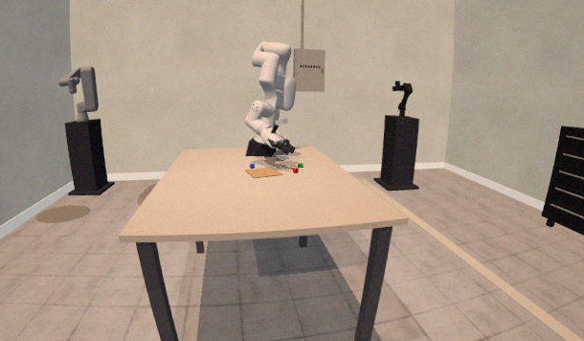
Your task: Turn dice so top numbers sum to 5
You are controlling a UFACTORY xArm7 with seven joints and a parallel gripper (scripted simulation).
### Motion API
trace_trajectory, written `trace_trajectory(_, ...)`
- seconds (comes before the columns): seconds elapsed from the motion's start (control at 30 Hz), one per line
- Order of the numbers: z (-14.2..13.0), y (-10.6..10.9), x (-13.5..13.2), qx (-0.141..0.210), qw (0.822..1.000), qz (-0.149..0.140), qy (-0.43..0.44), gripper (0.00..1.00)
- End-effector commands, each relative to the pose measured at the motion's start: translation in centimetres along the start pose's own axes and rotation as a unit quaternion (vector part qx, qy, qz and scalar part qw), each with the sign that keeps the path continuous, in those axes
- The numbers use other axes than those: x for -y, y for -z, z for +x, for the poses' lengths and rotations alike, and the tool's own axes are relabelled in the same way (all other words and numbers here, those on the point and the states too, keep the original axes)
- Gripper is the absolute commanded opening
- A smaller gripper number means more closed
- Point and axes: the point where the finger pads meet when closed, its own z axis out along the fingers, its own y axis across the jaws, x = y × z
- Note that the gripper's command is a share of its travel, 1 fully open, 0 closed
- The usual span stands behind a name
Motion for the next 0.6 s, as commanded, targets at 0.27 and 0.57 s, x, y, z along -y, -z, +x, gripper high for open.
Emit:
trace_trajectory(0.27,0.4,-0.3,0.9,0.017,0.999,0.033,-0.013,0.36)
trace_trajectory(0.57,0.3,-1.2,3.8,0.111,0.983,0.135,-0.054,0.36)
